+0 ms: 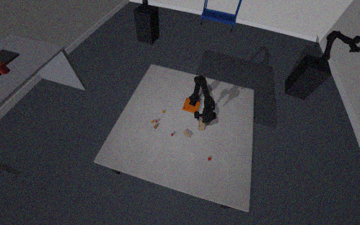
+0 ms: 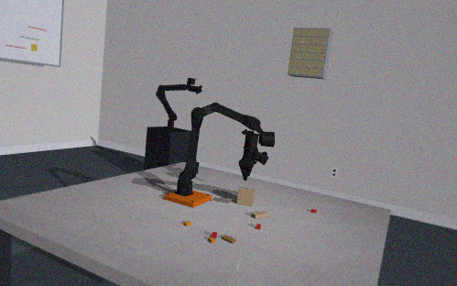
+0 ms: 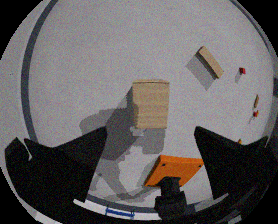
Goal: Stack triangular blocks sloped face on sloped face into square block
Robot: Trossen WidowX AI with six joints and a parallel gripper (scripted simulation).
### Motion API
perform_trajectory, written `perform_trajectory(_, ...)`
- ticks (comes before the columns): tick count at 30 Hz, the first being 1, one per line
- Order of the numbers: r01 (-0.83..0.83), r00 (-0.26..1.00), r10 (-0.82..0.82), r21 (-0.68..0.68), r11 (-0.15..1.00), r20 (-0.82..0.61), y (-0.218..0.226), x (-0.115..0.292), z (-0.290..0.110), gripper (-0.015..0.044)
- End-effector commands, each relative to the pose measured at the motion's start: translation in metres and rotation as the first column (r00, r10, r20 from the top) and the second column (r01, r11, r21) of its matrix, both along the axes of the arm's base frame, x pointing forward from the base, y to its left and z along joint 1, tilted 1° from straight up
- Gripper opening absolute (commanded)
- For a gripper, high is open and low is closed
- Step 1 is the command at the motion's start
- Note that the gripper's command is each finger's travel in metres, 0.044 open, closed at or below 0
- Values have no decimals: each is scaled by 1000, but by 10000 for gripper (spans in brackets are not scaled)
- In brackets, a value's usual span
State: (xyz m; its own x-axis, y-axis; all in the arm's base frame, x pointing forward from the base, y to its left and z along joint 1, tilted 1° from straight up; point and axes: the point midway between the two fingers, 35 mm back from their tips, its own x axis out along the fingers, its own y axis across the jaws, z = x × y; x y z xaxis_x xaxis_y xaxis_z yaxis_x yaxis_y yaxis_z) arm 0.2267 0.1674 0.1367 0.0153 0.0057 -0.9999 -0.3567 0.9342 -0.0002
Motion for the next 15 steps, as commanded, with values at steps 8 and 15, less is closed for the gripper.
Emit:
perform_trajectory(8, 0, 1000, 0, 8, 1000, 10, -2, -2, 25, 440)
perform_trajectory(15, 0, 1000, 0, 8, 1000, 10, -2, -2, 25, 440)
